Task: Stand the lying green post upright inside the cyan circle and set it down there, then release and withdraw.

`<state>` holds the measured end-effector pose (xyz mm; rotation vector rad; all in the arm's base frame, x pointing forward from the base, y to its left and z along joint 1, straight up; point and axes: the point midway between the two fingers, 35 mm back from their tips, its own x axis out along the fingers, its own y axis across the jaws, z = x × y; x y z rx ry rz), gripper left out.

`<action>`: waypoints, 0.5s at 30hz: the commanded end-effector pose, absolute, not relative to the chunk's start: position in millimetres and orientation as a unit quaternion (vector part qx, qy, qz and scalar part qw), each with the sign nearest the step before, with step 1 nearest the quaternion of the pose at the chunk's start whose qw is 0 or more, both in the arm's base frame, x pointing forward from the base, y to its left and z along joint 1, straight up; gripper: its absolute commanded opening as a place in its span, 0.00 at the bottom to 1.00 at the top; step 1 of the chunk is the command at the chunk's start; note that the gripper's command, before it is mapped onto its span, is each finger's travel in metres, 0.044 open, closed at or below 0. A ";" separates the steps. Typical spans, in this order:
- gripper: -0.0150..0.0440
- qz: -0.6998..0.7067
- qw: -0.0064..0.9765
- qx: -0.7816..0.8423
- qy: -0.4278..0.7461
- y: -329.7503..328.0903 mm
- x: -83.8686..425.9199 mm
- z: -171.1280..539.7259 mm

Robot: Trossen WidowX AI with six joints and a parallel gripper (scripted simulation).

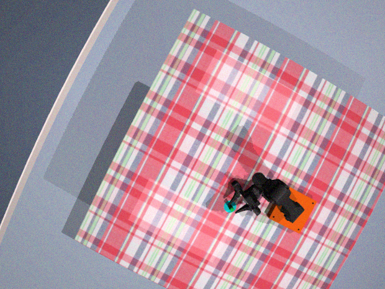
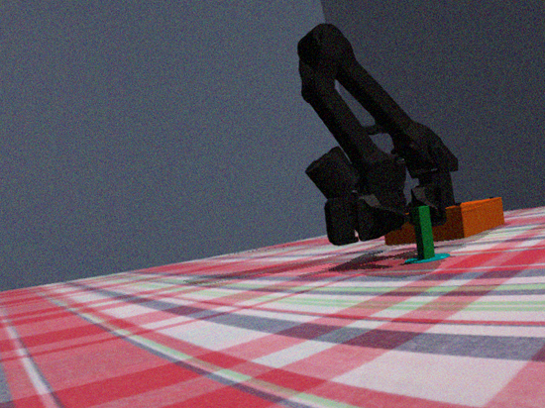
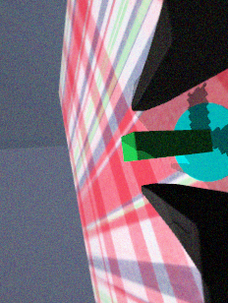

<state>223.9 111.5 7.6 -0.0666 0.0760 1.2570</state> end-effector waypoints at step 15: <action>0.93 0.589 0.807 -0.033 0.033 110.6 231.7 33.1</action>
